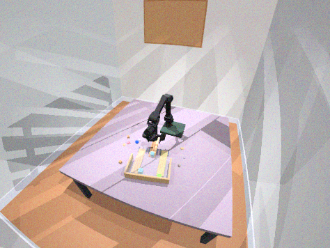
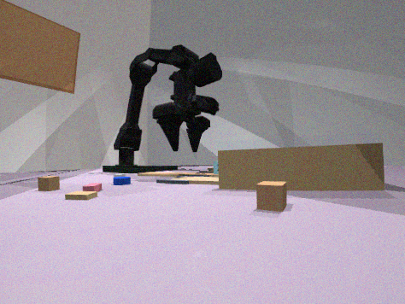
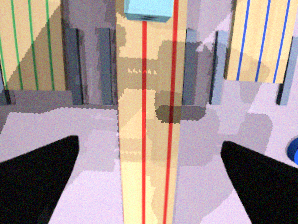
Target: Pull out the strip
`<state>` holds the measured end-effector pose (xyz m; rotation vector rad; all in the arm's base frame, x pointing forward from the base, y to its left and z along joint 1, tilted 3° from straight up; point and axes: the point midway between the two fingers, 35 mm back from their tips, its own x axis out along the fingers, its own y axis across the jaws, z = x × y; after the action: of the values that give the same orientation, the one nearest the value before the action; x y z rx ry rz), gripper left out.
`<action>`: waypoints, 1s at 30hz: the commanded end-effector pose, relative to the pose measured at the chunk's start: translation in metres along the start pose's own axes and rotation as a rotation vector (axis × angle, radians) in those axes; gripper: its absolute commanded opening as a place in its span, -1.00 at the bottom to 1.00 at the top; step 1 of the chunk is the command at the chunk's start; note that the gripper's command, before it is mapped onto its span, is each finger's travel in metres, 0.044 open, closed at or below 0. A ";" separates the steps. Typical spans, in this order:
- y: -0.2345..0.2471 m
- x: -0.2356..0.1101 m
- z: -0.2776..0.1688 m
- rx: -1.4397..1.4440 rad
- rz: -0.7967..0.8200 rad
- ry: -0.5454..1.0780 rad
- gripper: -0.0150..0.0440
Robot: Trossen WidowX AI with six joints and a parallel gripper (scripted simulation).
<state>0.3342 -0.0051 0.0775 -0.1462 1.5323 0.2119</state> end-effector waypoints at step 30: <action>0.005 0.004 0.093 0.006 0.001 -0.002 0.36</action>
<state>0.4237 0.0212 0.0861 -0.1461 1.5192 0.2126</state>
